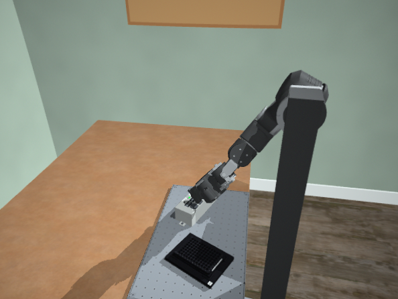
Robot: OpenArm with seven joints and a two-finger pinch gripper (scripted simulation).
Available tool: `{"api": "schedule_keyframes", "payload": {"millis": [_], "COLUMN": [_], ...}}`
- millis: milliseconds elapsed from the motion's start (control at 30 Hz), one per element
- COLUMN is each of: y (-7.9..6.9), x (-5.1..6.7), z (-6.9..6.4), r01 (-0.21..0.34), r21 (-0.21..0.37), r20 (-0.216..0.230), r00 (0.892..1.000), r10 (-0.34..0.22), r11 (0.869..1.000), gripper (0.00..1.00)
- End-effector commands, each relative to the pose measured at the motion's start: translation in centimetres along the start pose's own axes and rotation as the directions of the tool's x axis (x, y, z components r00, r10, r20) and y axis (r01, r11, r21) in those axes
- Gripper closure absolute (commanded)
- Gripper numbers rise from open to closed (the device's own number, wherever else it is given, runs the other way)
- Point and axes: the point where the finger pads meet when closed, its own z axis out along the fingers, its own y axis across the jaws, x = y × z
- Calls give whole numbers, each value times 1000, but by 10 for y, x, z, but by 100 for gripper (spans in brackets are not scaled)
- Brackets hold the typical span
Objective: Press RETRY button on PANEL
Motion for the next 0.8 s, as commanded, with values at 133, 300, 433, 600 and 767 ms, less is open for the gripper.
{"api": "schedule_keyframes", "payload": {"millis": [133,300,433,600,767], "y": [0,-1,-1,-1,-1], "x": [-9,-16,-16,-16,-11], "z": [-9,-16,-16,-16,-18], "r01": [-2,-3,-3,-3,2], "r21": [-1,2,2,2,1], "r20": [3,4,4,4,0], "r00": [1000,1000,1000,1000,1000], "r10": [2,3,3,3,-2], "r11": [1000,1000,1000,1000,1000], "gripper": [100,100,100,100,100]}}
